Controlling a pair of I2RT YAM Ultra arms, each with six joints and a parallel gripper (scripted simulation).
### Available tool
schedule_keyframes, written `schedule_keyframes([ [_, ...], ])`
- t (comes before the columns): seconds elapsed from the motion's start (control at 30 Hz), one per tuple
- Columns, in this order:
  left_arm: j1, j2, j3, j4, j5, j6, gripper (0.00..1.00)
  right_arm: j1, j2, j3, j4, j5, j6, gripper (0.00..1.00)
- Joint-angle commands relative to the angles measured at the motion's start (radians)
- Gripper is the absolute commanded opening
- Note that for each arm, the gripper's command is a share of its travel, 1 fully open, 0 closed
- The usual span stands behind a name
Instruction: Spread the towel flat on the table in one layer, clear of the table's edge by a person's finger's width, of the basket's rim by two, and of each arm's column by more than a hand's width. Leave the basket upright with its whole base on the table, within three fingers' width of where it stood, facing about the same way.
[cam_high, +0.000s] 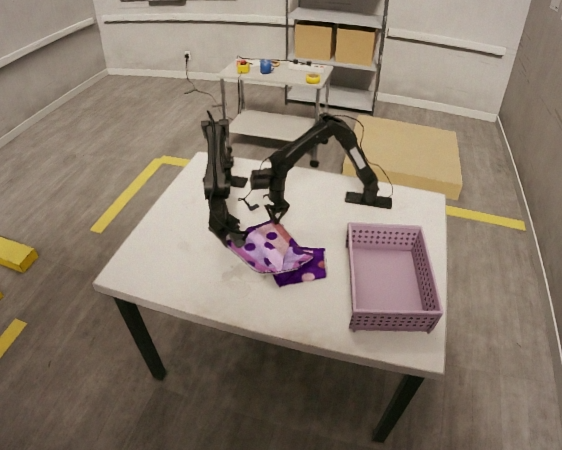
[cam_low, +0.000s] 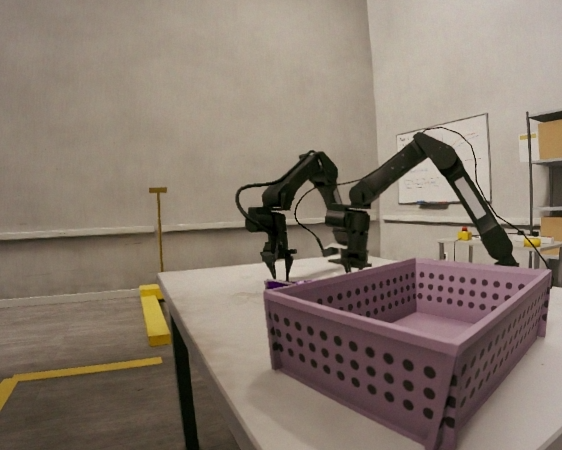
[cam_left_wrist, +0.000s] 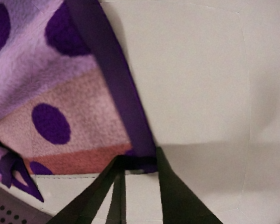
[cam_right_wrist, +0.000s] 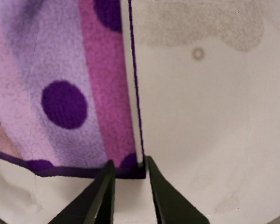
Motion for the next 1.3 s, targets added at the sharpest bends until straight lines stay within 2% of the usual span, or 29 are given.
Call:
schedule_keyframes([
  [0.0,0.000,0.018,0.027,0.034,-0.005,-0.003,0.34,0.013,0.004,-0.026,0.038,-0.014,0.011,0.34],
  [0.13,0.000,0.021,-0.014,0.039,-0.005,-0.003,0.34,0.015,0.014,-0.032,0.046,-0.013,0.014,0.34],
  [0.4,0.000,0.021,-0.014,0.039,-0.005,-0.003,0.34,0.015,0.014,-0.032,0.046,-0.013,0.012,0.34],
  [0.43,0.000,0.021,-0.014,0.039,-0.005,-0.003,0.27,0.015,0.014,-0.032,0.046,-0.013,0.012,0.34],
  [0.5,0.000,0.021,-0.015,0.039,0.002,-0.003,0.27,0.015,0.014,-0.032,0.046,-0.013,0.012,0.34],
  [0.53,0.015,0.021,-0.022,0.043,0.006,0.011,0.19,0.015,0.014,-0.032,0.046,-0.013,0.012,0.24],
  [0.67,0.006,0.021,-0.022,0.044,0.004,0.009,0.19,0.010,0.014,-0.033,0.047,-0.009,0.011,0.24],
  [0.7,0.022,0.017,-0.028,0.046,0.006,0.018,0.11,0.017,-0.030,-0.046,0.052,-0.007,0.016,0.15],
  [0.77,0.022,0.017,-0.028,0.046,0.009,0.018,0.11,0.014,-0.006,-0.049,0.053,0.004,0.013,0.15],
  [0.8,0.028,-0.004,-0.031,0.046,0.009,0.024,0.02,0.022,-0.041,-0.064,0.059,0.004,0.020,0.05],
  [0.87,0.028,0.007,-0.032,0.046,-0.004,0.024,0.02,0.016,-0.017,-0.066,0.060,0.004,0.021,0.05],
  [0.9,0.031,-0.007,-0.034,0.047,-0.003,0.027,0.01,0.019,-0.052,-0.081,0.066,0.004,0.023,0.00],
  [1.07,0.031,0.005,-0.035,0.047,-0.007,0.026,0.00,0.016,-0.035,-0.089,0.070,-0.004,0.020,0.00],
  [1.1,0.001,0.007,-0.020,0.014,0.016,0.002,0.00,-0.005,-0.017,-0.044,0.043,0.010,-0.001,0.00],
  [1.2,0.005,0.007,-0.021,0.014,0.016,0.002,0.00,-0.005,-0.016,-0.042,0.043,0.010,-0.001,0.00],
  [1.27,0.019,0.006,0.011,0.014,0.024,0.006,0.00,0.003,-0.020,-0.078,0.068,0.016,0.000,0.00],
])
